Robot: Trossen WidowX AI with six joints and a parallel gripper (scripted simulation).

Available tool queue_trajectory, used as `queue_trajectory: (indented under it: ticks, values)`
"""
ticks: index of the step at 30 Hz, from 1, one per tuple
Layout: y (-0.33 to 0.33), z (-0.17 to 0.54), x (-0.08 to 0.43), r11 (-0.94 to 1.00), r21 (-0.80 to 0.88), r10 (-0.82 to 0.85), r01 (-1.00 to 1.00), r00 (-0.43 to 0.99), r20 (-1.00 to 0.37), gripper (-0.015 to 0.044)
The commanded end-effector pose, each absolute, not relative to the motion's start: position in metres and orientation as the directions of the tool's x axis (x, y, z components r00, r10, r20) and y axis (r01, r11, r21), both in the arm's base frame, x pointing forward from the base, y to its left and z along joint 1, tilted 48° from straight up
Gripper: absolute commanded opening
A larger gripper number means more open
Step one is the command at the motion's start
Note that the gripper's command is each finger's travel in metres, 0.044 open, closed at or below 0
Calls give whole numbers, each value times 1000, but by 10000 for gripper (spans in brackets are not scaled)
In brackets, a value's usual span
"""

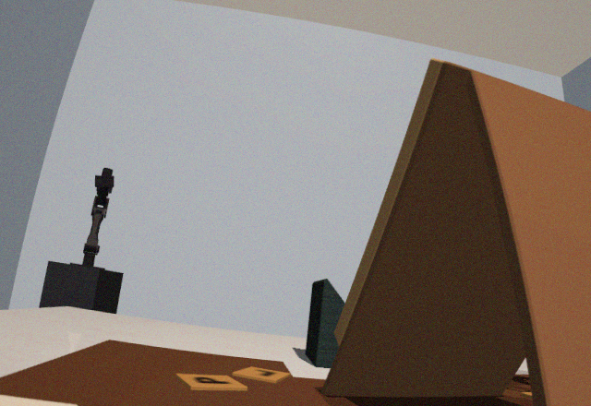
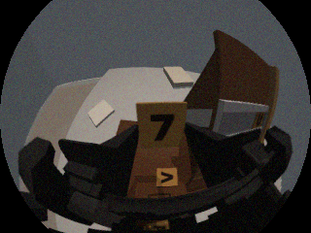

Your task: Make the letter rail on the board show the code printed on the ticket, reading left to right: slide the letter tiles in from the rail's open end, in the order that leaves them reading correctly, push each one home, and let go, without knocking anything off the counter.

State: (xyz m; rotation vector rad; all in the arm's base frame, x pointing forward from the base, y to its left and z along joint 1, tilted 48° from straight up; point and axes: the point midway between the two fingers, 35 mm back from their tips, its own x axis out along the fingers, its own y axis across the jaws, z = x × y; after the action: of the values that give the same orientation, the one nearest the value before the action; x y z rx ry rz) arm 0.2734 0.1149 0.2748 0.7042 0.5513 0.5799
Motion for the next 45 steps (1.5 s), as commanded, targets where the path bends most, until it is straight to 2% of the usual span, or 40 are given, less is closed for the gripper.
queue_trajectory:
  ticks: [1, 45]
  values:
    - [113, 270, 274, 623, 724, 653, -297, 706, -272, 0]
    - [99, 254, 281, 624, 723, 653, -297, 706, -273, 0]
